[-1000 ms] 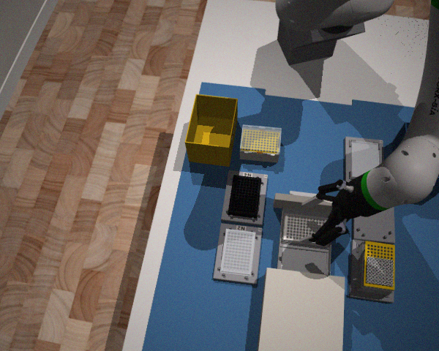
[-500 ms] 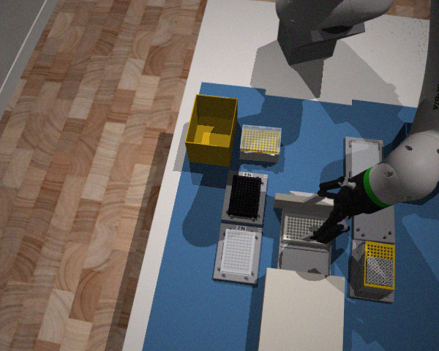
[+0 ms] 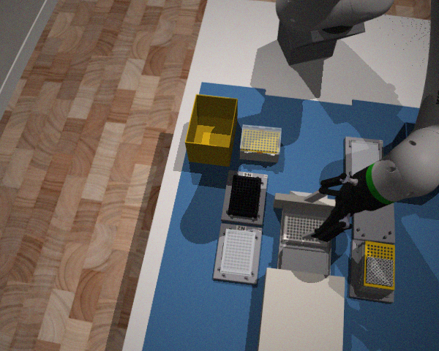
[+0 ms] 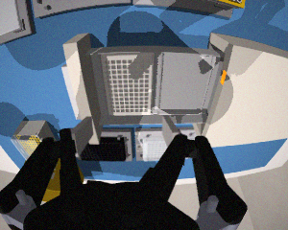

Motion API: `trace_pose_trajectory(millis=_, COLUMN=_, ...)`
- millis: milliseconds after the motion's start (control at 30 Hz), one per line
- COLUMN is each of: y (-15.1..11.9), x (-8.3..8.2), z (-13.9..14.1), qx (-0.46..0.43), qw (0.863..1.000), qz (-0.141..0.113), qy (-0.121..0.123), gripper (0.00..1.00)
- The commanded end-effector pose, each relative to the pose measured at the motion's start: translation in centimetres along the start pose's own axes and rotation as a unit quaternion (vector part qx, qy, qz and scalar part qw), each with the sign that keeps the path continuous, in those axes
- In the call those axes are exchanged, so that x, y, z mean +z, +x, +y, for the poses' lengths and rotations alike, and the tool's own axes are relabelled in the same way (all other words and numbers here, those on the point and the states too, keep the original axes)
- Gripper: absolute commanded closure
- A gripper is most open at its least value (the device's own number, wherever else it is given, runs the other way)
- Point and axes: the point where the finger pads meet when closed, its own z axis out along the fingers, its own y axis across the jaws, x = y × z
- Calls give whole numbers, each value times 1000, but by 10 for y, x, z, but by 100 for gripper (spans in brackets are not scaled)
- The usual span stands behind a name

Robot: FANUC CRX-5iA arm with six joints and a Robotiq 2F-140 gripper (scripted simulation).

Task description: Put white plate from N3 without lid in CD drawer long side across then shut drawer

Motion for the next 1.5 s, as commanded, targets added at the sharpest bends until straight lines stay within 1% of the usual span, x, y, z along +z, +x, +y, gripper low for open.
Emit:
trace_pose_trajectory(millis=0, y=-1, x=-3, z=0, qx=0, qw=1000, qz=0, qy=0, gripper=34)
trace_pose_trajectory(millis=1000, y=-16, x=-35, z=0, qx=0, qw=1000, qz=0, qy=0, gripper=34)
trace_pose_trajectory(millis=1467, y=-16, x=-35, z=0, qx=0, qw=1000, qz=0, qy=0, gripper=34)
